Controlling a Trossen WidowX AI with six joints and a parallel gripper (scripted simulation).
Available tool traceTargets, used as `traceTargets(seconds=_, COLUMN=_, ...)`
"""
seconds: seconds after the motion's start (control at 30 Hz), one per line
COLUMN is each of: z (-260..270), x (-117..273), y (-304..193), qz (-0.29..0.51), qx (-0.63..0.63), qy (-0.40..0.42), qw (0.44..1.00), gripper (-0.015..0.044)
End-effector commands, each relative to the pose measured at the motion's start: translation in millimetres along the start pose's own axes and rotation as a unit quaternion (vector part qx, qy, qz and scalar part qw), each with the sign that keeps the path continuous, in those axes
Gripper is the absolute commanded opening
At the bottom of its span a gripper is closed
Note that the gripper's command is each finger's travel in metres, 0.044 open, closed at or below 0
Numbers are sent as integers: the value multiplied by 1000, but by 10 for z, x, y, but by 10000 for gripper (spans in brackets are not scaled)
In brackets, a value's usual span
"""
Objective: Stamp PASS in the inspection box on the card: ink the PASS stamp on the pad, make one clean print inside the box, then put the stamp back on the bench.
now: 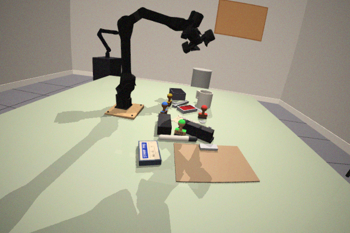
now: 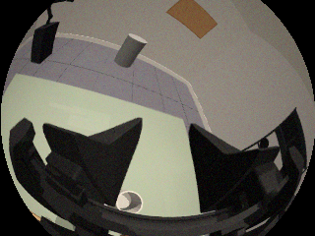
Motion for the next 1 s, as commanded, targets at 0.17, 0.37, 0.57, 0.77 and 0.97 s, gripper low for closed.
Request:
traceTargets(seconds=0.17, z=-515, x=396, y=-1060, qz=190, qx=-191, qy=-83, qw=960, gripper=215)
traceTargets(seconds=0.37, z=-695, x=827, y=-1735, qz=312, qx=-308, qy=-133, qw=889, gripper=215)
traceTargets(seconds=0.57, z=-717, x=1397, y=-2344, qz=420, qx=-426, qy=-173, qw=782, gripper=215)
traceTargets(seconds=0.77, z=-565, x=2062, y=-2833, qz=509, qx=-538, qy=-198, qw=641, gripper=215)
traceTargets(seconds=0.97, z=-402, x=2555, y=-3069, qz=549, qx=-596, qy=-202, qw=551, gripper=215)
Point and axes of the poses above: the point midway between the two fingers, 35 mm back from their tips, its own x axis back along the fingers, its own z axis across the jaws, y = z × x, the point moved 8 cm from there along x, back along the fingers, and after that the axes turned 7 degrees about -x, right-handed, at the moved point
